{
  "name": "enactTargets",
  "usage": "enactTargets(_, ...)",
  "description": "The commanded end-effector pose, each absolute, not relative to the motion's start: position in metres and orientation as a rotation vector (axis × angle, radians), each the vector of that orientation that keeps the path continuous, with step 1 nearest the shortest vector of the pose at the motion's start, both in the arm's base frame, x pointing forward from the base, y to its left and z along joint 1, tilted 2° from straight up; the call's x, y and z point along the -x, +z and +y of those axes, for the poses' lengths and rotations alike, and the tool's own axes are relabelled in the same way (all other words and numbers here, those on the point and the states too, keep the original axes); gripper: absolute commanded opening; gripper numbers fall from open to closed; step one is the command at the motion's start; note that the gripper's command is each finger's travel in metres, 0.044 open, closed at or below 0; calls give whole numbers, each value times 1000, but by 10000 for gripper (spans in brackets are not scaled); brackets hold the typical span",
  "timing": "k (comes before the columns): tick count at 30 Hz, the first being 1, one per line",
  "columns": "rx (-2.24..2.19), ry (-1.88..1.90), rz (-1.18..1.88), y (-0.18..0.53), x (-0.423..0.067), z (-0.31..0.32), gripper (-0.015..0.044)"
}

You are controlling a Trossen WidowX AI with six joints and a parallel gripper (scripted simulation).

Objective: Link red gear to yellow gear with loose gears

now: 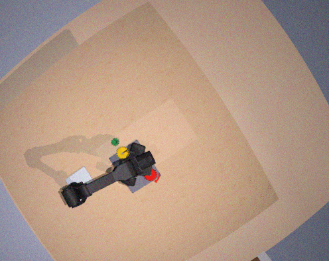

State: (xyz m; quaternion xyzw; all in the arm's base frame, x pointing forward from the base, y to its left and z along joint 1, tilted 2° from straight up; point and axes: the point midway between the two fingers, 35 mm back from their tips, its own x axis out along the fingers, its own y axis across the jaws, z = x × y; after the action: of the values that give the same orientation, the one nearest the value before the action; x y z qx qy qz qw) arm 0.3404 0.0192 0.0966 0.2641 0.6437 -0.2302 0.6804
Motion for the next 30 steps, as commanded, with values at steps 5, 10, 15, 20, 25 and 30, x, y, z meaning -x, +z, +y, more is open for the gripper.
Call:
enactTargets(5,-713,-631,1420,82,-340,20,0)
enactTargets(10,-751,-667,1409,85,-341,19,0)
enactTargets(15,-699,-617,1424,84,-341,20,0)
enactTargets(20,-620,-542,1445,83,-341,20,0)
enactTargets(25,-527,-454,1466,82,-340,20,0)
enactTargets(30,-463,-394,1478,81,-340,19,0)
